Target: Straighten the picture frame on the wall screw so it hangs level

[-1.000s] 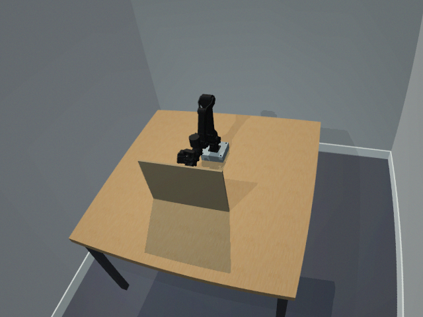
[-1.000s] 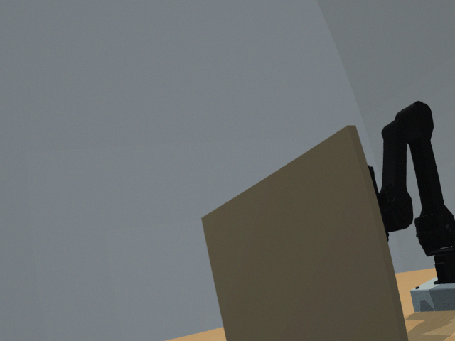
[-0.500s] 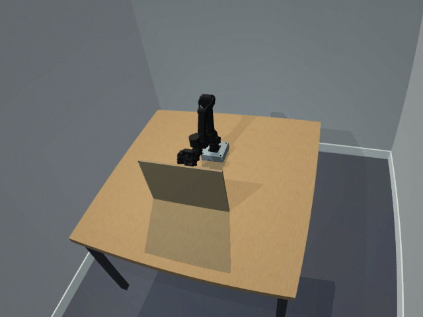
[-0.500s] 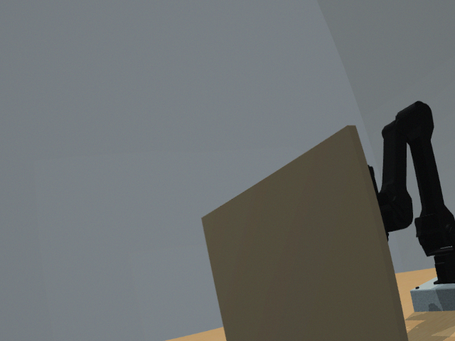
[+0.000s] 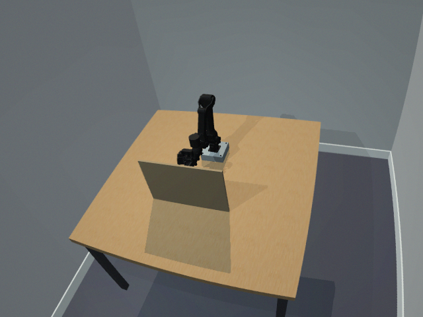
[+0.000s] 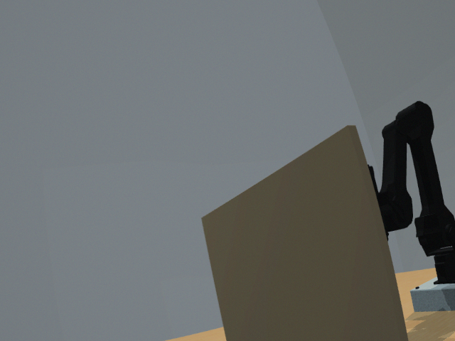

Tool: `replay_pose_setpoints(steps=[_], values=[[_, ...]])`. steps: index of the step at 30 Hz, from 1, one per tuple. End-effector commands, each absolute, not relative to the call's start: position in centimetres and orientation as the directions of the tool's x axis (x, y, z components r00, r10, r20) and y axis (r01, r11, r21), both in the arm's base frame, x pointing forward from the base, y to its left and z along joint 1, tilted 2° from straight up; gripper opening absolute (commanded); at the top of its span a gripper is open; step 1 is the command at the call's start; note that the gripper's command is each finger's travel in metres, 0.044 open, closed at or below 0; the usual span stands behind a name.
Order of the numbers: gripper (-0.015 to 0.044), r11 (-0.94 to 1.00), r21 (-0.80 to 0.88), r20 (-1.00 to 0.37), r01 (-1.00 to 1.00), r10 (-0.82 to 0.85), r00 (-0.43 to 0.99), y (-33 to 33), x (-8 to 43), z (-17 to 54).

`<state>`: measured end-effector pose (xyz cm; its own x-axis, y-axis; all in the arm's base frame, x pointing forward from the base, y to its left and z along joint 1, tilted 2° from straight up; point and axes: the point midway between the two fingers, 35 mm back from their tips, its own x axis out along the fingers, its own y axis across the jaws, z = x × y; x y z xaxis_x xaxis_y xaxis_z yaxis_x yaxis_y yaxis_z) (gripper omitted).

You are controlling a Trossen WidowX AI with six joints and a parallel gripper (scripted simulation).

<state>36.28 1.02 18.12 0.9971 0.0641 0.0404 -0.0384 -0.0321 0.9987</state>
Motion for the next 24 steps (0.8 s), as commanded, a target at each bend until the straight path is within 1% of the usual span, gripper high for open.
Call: replay_pose_setpoints(steps=[1, 9, 14, 24], values=[[0.0053, -0.03, 0.999, 0.04, -0.038, 0.064, 0.997, 1.0, 36.3, 18.1], [0.026, -0.03, 0.999, 0.04, -0.038, 0.064, 0.997, 1.0, 36.3, 18.1], [0.026, -0.018, 0.999, 0.04, -0.039, 0.064, 0.997, 1.0, 35.8, 18.3], [0.026, 0.163, 0.986, 0.034, -0.044, 0.066, 0.997, 0.4, 28.9, 18.4]])
